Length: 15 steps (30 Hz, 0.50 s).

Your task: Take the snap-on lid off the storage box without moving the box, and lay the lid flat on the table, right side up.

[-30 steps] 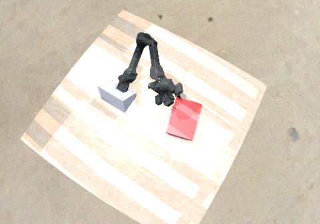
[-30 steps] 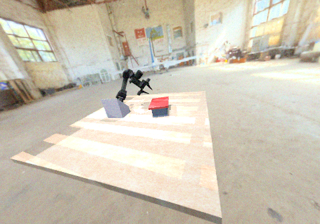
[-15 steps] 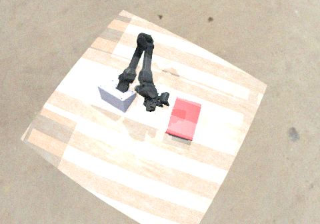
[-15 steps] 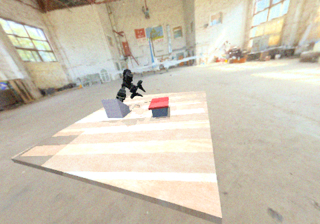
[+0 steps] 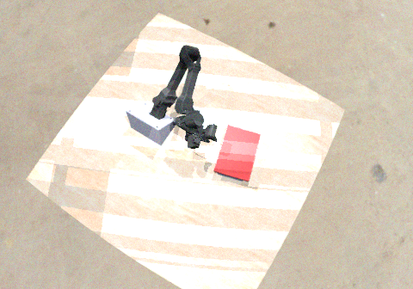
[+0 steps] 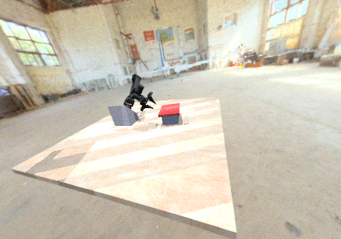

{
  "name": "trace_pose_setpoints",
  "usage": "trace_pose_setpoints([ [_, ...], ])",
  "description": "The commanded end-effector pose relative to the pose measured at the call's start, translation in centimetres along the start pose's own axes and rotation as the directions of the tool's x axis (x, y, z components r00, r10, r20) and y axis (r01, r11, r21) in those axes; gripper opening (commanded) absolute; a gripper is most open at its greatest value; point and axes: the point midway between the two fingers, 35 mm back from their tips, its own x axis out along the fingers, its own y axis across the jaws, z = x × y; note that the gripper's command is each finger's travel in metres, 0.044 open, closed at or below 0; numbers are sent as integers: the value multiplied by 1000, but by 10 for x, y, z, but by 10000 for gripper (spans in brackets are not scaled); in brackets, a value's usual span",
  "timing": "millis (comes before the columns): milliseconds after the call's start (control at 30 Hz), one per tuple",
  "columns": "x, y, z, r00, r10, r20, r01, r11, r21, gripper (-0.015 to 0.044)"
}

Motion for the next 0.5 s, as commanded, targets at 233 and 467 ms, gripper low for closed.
trace_pose_setpoints([
  [233,12,-4,2,1000,-7,8,7,1000,6,235],
  [467,23,-4,3,1000,-12,11,12,1000,4,235],
])
